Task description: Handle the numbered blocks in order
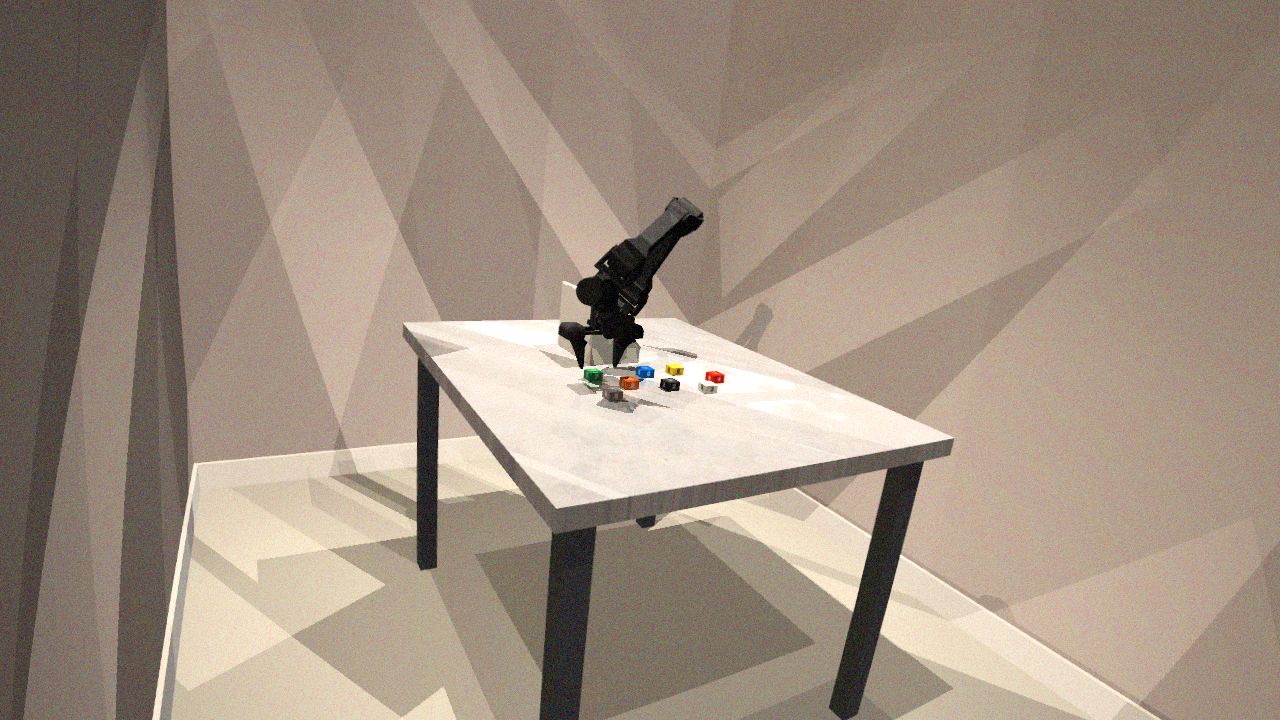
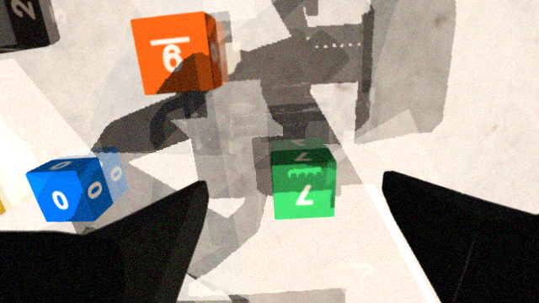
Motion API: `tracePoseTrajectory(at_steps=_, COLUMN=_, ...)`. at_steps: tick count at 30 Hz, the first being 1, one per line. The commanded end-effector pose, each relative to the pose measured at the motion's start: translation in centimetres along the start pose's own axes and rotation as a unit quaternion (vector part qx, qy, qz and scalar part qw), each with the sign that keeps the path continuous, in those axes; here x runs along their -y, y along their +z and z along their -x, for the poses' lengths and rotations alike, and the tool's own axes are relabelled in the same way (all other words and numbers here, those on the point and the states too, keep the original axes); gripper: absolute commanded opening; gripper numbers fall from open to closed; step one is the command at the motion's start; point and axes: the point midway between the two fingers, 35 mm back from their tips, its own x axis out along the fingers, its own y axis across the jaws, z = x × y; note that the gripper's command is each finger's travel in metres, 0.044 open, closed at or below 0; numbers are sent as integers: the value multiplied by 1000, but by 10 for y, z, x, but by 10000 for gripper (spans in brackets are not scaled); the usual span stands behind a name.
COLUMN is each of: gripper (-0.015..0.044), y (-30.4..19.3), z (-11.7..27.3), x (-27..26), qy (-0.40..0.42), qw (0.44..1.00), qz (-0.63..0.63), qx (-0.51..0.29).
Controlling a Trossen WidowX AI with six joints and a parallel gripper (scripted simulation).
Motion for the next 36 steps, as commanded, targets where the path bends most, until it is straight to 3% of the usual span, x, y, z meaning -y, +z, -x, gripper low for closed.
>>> tracePoseTrajectory(at_steps=1, gripper=400, y=-1, z=-9, x=-1, qy=6, qw=1000, qz=-4, qx=-2)
tracePoseTrajectory(at_steps=10, gripper=400, y=-2, z=-21, x=-2, qy=6, qw=1000, qz=-3, qx=-2)
tracePoseTrajectory(at_steps=21, gripper=120, y=-2, z=-21, x=-2, qy=6, qw=1000, qz=-3, qx=-2)
tracePoseTrajectory(at_steps=36, gripper=120, y=-2, z=-21, x=-2, qy=6, qw=1000, qz=-3, qx=-2)
